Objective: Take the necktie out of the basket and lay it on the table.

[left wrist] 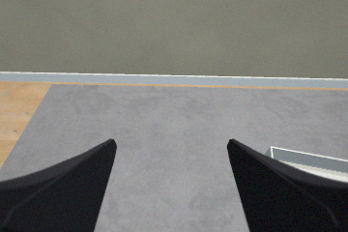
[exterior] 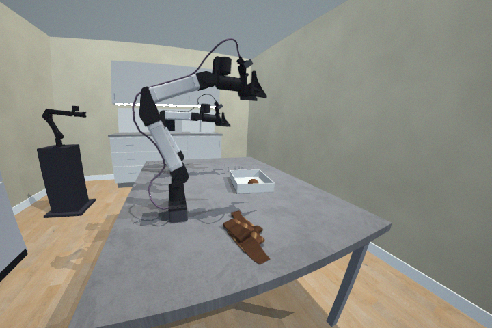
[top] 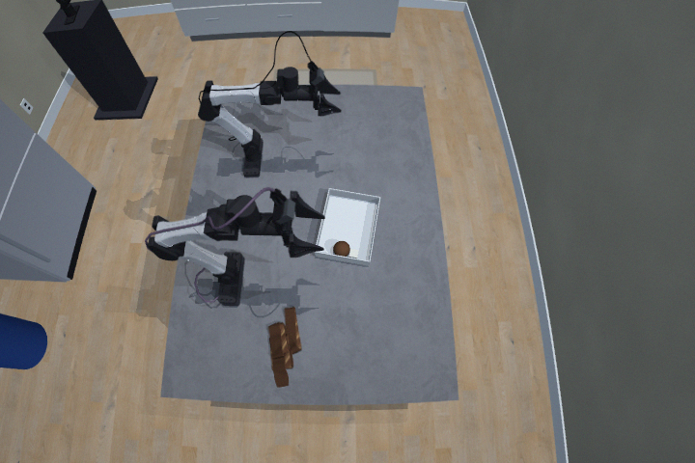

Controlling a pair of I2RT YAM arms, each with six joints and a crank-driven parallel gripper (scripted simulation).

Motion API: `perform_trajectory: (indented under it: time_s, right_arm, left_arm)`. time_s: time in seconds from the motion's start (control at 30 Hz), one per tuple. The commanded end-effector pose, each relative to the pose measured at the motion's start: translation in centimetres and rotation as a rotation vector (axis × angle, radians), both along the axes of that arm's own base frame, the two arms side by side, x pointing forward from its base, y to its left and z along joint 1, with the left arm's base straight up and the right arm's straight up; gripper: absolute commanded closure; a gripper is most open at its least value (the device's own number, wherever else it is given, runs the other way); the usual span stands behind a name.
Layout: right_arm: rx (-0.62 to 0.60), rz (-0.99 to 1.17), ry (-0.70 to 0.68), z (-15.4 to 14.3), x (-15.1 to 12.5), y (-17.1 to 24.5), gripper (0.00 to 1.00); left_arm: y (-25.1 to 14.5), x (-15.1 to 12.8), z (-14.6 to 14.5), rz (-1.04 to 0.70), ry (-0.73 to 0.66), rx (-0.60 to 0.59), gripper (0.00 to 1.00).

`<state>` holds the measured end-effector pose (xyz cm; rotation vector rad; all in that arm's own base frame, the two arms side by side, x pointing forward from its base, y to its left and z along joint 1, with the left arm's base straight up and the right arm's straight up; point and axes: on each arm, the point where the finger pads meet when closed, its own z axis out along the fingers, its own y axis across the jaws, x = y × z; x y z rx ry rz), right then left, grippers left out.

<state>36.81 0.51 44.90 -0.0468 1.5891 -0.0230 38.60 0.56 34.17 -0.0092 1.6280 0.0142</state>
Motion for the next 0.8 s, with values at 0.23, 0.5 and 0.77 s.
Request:
perform_trajectory:
  time_s: [0.23, 0.5, 0.77]
  right_arm:
    - [0.007, 0.003, -0.038, 1.69, -0.25, 0.28, 0.00]
    - [0.007, 0.003, -0.038, 1.41, -0.24, 0.27, 0.00]
    - [0.007, 0.002, -0.038, 0.95, -0.22, 0.25, 0.00]
  left_arm:
    - [0.00, -0.31, 0.87, 0.000, -0.037, 0.000, 0.00]
    - [0.00, -0.31, 0.87, 0.000, -0.037, 0.000, 0.00]
    - [0.00, -0.30, 0.90, 0.000, -0.038, 0.001, 0.00]
